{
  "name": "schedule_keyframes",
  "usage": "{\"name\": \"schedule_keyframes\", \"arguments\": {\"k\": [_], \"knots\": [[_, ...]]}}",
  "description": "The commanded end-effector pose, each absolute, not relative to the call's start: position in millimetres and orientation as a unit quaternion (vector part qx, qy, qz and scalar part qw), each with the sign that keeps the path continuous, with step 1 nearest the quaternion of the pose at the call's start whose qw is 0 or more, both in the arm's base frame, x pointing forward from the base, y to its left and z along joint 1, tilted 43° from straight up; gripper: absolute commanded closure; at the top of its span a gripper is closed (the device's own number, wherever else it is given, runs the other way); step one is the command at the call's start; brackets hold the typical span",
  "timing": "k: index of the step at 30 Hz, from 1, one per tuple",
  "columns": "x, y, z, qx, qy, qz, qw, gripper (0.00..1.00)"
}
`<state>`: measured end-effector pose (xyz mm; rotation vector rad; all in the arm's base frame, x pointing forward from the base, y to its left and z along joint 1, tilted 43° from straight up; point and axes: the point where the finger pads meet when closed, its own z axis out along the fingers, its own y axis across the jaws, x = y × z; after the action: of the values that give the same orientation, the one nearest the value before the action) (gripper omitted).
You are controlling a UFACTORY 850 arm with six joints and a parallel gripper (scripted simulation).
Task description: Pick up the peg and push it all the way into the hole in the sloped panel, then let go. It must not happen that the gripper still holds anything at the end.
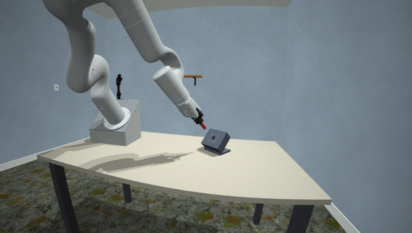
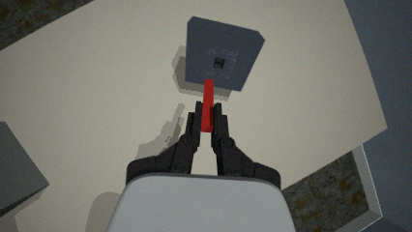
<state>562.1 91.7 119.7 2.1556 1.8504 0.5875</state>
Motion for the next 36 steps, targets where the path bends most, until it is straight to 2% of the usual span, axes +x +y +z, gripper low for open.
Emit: {"name": "schedule_keyframes", "arguments": {"k": [1,36], "knots": [[568.9,82.6,130.1,0.76,0.598,0.22,0.127,1.0],[595.2,86.2,84.5,0.761,0.596,0.221,0.128,1.0]]}}
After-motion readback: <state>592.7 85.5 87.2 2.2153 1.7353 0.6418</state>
